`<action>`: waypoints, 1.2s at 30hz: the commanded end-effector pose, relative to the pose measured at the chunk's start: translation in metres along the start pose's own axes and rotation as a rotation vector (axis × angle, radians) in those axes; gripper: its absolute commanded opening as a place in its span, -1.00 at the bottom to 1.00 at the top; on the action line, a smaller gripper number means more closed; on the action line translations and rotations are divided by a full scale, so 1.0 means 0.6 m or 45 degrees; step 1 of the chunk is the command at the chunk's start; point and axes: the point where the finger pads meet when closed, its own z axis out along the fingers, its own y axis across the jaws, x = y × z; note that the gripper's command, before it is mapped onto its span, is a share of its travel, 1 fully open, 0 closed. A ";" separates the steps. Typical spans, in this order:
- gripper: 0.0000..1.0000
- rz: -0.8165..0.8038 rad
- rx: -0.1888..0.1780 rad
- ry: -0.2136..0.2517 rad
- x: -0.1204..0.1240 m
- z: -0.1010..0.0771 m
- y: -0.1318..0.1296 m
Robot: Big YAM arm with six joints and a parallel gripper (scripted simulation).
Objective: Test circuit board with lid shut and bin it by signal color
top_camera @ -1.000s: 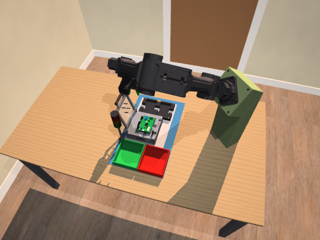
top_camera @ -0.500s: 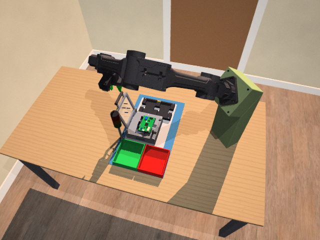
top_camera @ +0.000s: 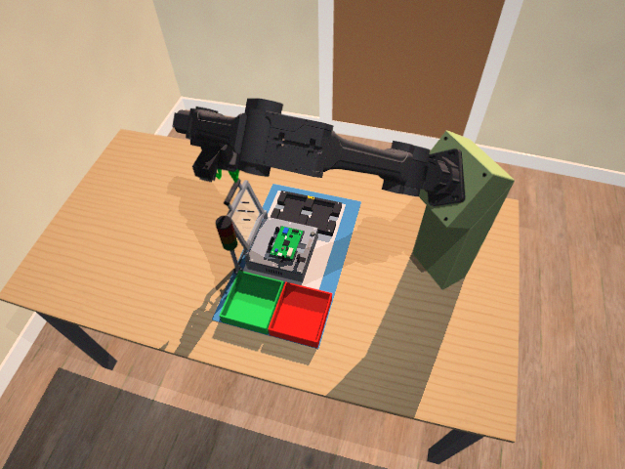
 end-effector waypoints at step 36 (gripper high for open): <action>-0.04 0.020 0.009 0.005 0.014 0.039 -0.004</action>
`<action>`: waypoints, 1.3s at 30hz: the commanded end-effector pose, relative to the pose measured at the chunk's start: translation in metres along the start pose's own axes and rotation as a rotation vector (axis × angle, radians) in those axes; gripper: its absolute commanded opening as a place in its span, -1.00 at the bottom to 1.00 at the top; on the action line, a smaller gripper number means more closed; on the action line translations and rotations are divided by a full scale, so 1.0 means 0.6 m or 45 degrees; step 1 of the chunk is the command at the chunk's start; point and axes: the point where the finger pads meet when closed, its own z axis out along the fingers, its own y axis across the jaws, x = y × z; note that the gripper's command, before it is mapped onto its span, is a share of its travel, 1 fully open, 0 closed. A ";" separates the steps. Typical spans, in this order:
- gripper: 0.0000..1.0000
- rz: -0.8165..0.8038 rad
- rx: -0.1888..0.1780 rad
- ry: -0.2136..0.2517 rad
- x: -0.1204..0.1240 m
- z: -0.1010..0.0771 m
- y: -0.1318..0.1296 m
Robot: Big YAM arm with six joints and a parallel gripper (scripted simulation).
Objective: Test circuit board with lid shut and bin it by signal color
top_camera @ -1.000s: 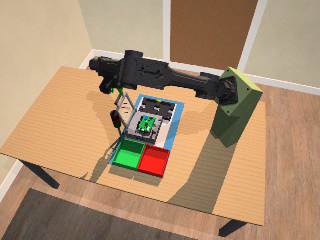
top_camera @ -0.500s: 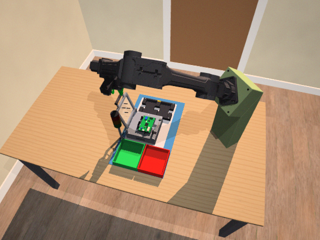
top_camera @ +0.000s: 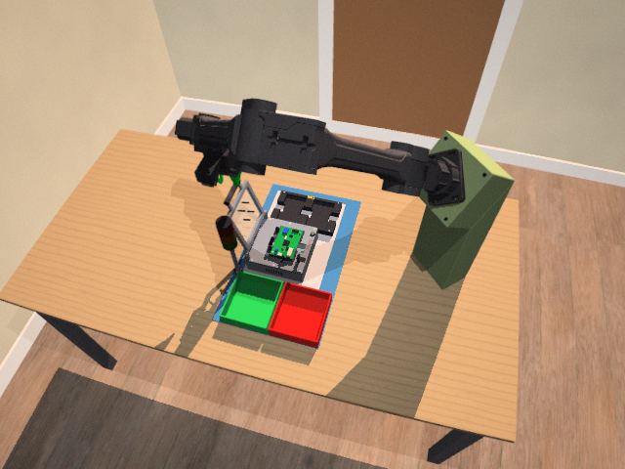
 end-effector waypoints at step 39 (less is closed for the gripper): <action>-0.04 -0.003 0.011 -0.002 0.002 0.073 -0.007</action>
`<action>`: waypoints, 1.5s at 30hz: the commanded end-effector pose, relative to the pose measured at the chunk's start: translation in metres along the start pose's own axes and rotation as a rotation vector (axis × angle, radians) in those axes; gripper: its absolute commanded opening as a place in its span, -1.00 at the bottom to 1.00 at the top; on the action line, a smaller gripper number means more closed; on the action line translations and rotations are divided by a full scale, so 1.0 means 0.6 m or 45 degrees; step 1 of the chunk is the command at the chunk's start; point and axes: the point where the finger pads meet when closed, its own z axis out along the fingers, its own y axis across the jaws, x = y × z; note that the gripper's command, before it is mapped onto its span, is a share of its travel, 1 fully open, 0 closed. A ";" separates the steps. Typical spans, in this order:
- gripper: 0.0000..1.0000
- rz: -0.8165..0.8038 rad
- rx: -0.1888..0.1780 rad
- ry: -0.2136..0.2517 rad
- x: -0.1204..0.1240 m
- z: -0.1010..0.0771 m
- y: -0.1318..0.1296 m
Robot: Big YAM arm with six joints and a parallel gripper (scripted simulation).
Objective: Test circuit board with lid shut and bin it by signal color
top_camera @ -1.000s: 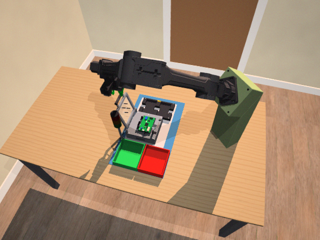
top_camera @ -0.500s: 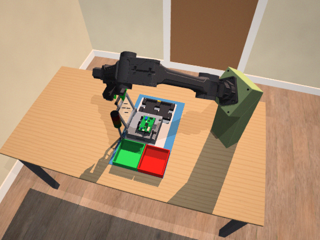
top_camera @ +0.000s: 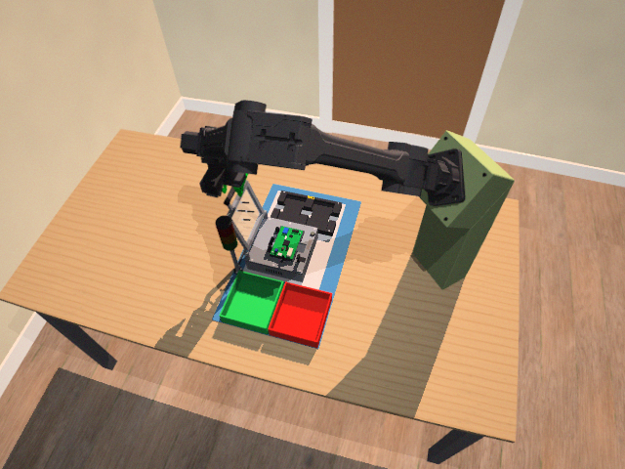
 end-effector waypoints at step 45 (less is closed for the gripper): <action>-1.00 -0.003 0.012 -0.002 -0.001 0.001 -0.010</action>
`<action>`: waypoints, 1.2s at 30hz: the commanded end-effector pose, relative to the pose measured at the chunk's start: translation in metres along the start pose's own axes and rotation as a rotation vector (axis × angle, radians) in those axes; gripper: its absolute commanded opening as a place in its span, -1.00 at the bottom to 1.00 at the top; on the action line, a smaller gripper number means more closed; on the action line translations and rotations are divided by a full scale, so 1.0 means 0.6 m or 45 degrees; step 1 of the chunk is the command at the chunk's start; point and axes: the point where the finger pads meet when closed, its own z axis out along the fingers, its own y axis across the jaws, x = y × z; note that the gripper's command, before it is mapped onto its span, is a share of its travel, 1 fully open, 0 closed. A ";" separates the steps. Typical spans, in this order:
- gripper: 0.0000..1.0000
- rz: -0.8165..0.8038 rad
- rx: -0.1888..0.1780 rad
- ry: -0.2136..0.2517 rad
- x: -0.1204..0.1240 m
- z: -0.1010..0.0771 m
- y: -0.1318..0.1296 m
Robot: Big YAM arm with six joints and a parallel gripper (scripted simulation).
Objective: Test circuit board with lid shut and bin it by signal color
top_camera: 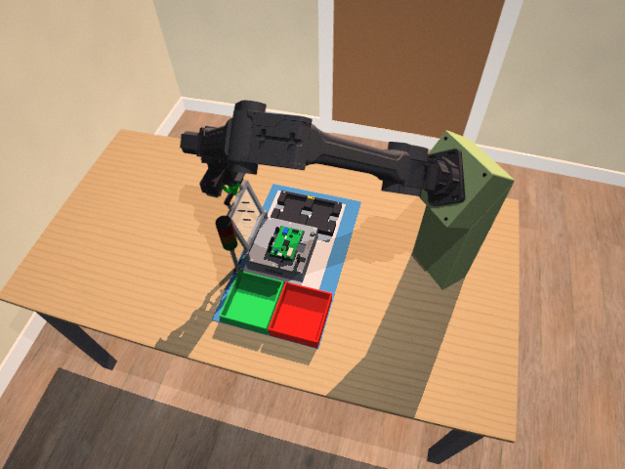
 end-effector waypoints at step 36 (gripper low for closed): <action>-1.00 -0.019 0.031 0.002 -0.006 -0.023 0.008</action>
